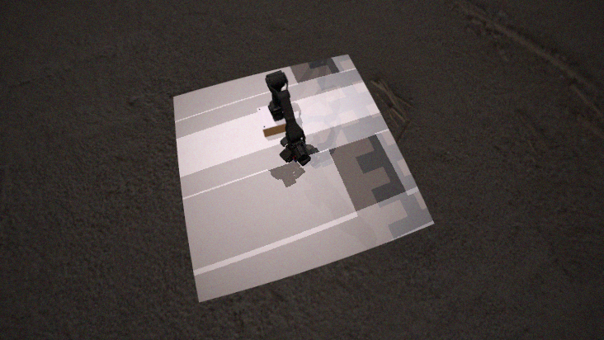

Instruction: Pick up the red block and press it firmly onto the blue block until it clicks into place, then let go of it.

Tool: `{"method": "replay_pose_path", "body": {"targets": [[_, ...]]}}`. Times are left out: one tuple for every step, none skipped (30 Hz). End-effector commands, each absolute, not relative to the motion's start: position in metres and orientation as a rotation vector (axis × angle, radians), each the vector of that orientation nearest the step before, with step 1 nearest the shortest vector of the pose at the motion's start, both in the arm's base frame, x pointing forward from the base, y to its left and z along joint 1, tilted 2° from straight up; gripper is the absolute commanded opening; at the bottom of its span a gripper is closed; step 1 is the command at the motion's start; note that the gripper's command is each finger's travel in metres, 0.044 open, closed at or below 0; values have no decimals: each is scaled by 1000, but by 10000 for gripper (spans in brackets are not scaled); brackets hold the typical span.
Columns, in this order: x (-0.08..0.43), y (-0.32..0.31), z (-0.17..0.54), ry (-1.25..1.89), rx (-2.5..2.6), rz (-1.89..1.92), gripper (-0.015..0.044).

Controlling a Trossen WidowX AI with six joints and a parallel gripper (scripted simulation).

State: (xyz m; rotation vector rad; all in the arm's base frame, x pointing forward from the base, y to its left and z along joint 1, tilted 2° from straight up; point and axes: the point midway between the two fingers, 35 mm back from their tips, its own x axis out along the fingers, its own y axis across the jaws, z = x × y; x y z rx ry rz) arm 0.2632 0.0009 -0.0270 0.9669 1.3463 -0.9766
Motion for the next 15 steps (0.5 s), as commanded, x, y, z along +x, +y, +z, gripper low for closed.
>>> {"method": "replay_pose_path", "body": {"targets": [[261,2,-32,1355,968,-983,0],[261,2,-32,1355,968,-983,0],[261,2,-32,1355,968,-983,0],[261,2,-32,1355,968,-983,0],[261,2,-32,1355,968,-983,0],[261,2,-32,1355,968,-983,0],[261,2,-32,1355,968,-983,0],[261,2,-33,1355,968,-983,0],[261,2,-33,1355,968,-983,0],[261,2,-33,1355,968,-983,0],[261,2,-34,1356,968,-983,0],[261,2,-35,1356,968,-983,0],[261,2,-35,1356,968,-983,0],[261,2,-35,1356,968,-983,0],[261,2,-35,1356,968,-983,0]]}}
